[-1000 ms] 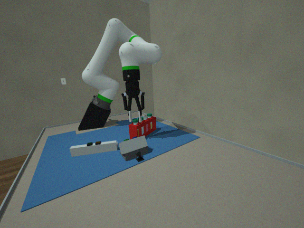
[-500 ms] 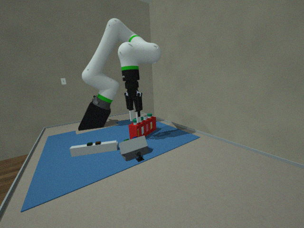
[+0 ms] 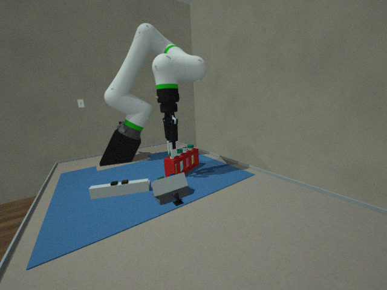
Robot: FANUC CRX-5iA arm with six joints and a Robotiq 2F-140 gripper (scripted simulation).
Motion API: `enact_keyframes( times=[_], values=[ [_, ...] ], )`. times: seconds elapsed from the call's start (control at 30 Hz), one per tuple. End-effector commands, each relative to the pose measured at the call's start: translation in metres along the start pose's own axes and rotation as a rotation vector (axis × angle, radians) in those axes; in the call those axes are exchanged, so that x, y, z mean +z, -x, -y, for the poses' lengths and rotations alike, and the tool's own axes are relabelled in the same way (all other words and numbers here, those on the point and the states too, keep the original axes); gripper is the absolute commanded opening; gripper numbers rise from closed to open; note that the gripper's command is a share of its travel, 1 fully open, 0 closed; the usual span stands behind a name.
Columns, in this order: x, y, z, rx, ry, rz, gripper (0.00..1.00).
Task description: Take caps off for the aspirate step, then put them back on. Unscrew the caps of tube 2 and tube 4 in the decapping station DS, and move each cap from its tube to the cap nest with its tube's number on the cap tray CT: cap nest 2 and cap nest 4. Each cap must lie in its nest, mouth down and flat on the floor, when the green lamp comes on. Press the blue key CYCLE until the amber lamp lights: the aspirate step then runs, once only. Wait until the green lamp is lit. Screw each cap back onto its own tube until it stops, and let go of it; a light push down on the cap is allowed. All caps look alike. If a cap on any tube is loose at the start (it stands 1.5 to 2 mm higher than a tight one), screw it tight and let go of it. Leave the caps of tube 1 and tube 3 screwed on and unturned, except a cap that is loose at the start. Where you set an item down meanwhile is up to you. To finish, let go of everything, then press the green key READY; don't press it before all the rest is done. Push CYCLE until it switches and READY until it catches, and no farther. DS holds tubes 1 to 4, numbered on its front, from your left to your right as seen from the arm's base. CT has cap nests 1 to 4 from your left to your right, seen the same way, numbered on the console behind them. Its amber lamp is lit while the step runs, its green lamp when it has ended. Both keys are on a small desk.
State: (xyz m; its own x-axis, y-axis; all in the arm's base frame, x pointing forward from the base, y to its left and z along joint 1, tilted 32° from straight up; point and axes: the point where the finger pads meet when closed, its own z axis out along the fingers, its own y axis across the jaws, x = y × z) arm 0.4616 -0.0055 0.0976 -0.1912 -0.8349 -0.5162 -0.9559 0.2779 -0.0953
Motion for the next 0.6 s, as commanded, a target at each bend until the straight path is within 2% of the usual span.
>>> enact_keyframes(
  times=[0.0,0.3,0.57],
  values=[
    [-0.0001,0.0000,0.0001,0.000,0.000,0.000,0.00],
    [-0.0001,0.0000,0.0001,0.000,0.000,0.000,0.00],
    [-0.0003,0.0000,0.0001,-0.400,0.000,0.000,0.00]
  ],
)
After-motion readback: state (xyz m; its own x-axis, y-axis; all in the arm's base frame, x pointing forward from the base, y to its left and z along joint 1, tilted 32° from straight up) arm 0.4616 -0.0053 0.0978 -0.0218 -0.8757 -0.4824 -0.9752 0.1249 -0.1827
